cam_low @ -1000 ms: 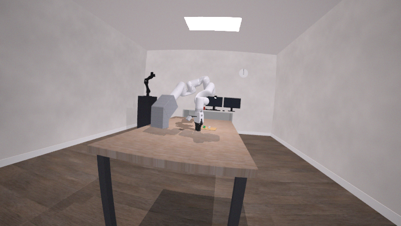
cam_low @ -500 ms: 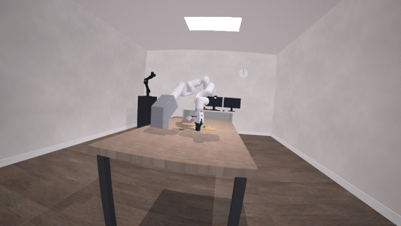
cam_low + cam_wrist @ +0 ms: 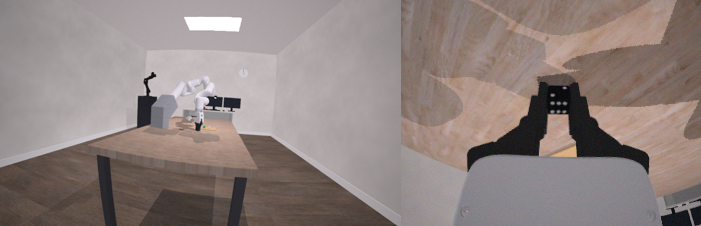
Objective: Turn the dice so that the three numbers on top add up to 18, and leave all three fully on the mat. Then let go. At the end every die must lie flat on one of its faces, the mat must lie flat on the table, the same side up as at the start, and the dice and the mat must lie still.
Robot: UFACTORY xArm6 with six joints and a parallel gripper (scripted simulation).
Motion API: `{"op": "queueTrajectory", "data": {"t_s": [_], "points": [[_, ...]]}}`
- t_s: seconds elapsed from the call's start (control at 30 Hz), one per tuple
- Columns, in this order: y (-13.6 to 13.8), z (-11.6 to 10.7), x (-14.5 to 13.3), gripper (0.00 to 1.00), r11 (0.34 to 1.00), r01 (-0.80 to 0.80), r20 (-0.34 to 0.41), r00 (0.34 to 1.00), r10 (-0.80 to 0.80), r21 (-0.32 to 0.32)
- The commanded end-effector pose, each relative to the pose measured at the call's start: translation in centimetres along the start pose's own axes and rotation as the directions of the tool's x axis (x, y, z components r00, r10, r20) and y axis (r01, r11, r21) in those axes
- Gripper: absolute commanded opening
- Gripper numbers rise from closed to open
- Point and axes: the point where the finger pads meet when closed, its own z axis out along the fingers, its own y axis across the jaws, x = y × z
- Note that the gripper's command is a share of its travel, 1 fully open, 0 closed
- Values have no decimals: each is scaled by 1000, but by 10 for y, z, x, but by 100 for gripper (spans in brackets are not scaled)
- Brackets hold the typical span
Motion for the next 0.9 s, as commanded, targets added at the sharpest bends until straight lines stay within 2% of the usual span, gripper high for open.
{"op": "queueTrajectory", "data": {"t_s": [0.0,0.57,0.7,0.77,0.87], "points": [[-1,-1,0,15,1000,0,1,1000,0,2],[-1,-2,0,15,1000,0,1,1000,0,2],[-1,-17,0,15,1000,0,1,1000,0,2],[-1,-17,0,15,1000,0,1,1000,0,2],[-1,-37,0,15,1000,0,1,1000,0,2]]}}
